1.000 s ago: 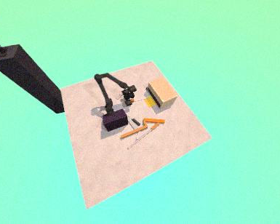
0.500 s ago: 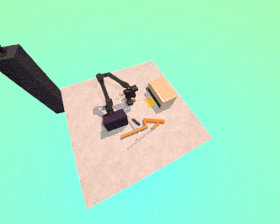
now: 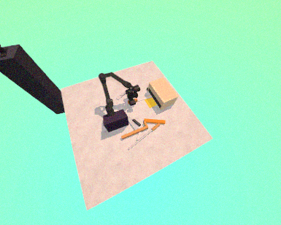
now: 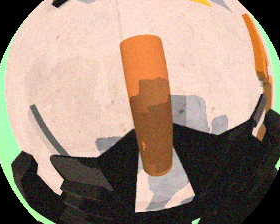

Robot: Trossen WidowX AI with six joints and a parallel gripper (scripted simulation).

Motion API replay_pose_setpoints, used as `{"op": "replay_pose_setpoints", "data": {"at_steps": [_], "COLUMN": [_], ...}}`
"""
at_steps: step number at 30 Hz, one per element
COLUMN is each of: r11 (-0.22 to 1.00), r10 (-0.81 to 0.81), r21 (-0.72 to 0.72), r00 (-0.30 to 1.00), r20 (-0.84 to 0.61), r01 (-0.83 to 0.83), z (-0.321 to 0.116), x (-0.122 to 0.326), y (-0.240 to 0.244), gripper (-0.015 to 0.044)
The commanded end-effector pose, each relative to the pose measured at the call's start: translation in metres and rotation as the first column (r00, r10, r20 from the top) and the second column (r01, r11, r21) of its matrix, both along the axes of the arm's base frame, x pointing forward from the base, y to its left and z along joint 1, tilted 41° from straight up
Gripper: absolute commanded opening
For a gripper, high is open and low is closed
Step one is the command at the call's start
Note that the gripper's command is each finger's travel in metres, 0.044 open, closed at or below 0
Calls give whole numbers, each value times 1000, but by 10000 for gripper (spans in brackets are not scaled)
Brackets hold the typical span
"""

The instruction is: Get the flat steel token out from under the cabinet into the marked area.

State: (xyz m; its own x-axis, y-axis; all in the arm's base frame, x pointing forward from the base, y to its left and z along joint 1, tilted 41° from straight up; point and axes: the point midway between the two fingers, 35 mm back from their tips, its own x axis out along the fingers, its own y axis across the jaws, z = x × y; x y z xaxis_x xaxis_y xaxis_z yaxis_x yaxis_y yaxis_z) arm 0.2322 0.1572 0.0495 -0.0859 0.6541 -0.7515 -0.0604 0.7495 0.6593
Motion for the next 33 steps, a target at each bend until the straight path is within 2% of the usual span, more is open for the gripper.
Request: {"op": "replay_pose_setpoints", "data": {"at_steps": [1,33], "r11": [1000,1000], "r10": [1,2], "r21": [3,3], "r00": [1000,1000], "r20": [3,5], "r01": [-1,-2], "z": [0,-1], "x": [7,44], "y": [1,4], "gripper": [0,0]}}
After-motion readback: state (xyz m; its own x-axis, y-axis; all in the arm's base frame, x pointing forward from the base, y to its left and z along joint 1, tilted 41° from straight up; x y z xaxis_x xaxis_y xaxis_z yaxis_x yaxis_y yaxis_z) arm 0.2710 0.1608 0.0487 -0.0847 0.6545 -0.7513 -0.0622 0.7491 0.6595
